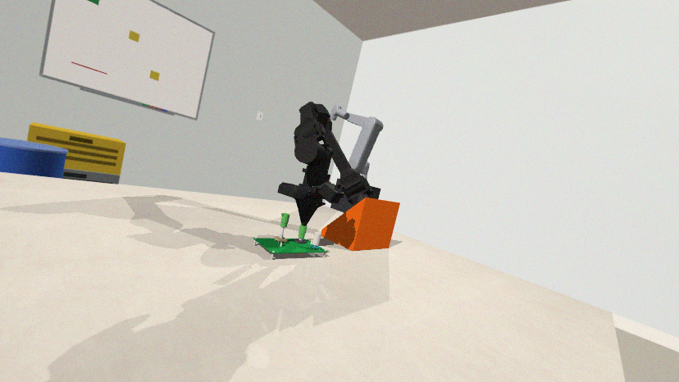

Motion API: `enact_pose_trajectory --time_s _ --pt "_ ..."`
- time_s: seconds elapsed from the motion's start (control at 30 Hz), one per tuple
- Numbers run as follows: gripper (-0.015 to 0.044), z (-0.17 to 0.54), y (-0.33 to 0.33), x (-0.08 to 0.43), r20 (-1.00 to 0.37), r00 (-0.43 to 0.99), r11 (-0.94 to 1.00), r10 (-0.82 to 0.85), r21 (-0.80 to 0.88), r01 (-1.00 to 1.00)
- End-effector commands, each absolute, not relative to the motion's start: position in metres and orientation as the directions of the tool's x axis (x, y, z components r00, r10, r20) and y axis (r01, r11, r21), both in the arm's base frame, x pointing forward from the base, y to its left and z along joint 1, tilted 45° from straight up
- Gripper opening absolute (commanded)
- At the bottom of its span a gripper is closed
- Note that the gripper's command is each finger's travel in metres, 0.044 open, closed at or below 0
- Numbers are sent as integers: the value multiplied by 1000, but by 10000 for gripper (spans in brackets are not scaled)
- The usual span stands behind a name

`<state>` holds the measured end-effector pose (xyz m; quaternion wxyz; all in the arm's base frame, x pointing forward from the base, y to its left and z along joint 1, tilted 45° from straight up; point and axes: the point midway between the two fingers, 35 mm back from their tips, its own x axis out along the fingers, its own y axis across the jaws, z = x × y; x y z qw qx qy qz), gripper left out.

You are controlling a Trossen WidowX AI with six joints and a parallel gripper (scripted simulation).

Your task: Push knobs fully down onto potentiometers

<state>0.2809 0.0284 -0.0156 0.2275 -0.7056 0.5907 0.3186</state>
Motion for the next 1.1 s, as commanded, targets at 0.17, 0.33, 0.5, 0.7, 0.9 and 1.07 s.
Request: enact_pose_trajectory --time_s 0.17,0.33,0.5,0.7,0.9,1.07 --pt "0 -24 19 283 -712 80 -175 -697 61 -983" --pt "0 -21 22 283 -713 80 -175 -697 61 -983" --pt "0 -16 28 282 -713 80 -176 -697 61 -983" --pt "0 -9 34 282 -713 80 -176 -696 61 -983" --pt "0 -3 40 281 -713 80 -175 -696 61 -983" --pt "79 -4 39 279 -710 79 -179 -700 68 -982"
